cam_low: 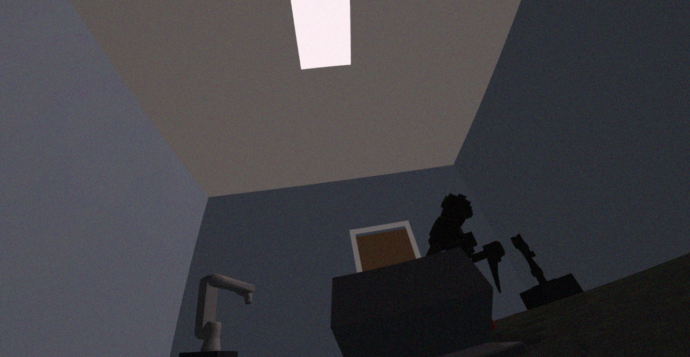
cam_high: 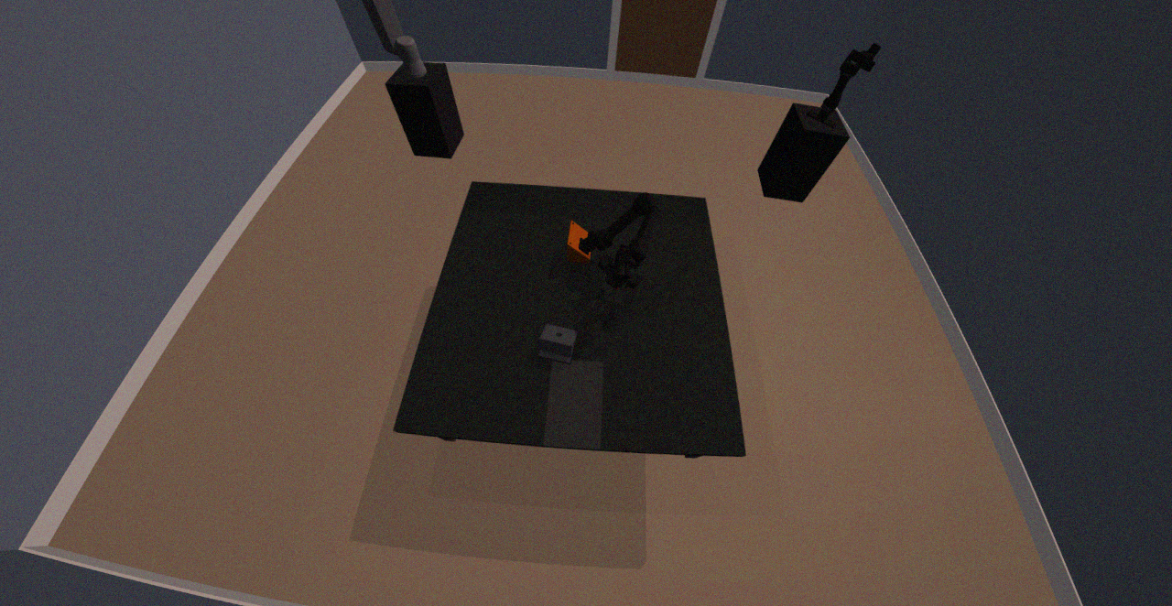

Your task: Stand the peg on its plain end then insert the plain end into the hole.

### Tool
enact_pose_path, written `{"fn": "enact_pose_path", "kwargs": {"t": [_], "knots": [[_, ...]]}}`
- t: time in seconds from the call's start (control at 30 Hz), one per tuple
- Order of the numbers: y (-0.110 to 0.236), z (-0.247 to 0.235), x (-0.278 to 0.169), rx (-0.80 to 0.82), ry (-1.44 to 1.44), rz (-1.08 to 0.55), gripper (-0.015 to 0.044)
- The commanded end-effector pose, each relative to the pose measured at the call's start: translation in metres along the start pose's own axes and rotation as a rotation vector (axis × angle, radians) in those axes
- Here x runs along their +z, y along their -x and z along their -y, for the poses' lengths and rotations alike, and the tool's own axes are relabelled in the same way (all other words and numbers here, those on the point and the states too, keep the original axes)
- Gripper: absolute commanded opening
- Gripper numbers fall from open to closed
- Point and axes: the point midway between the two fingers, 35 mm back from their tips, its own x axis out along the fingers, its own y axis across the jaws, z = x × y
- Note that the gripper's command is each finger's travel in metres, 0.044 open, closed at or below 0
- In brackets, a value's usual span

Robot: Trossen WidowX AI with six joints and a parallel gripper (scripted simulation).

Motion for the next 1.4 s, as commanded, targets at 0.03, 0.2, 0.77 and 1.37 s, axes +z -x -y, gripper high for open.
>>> {"fn": "enact_pose_path", "kwargs": {"t": [0.03,0.2,0.77,1.37], "knots": [[-0.007,-0.001,-0.002,0.008,0.001,0.002,0.0440],[-0.015,-0.001,-0.002,0.010,0.001,0.000,0.0440],[-0.021,0.000,-0.002,0.005,0.001,-0.003,0.0151],[-0.007,0.000,0.000,0.001,-0.008,0.002,0.0000]]}}
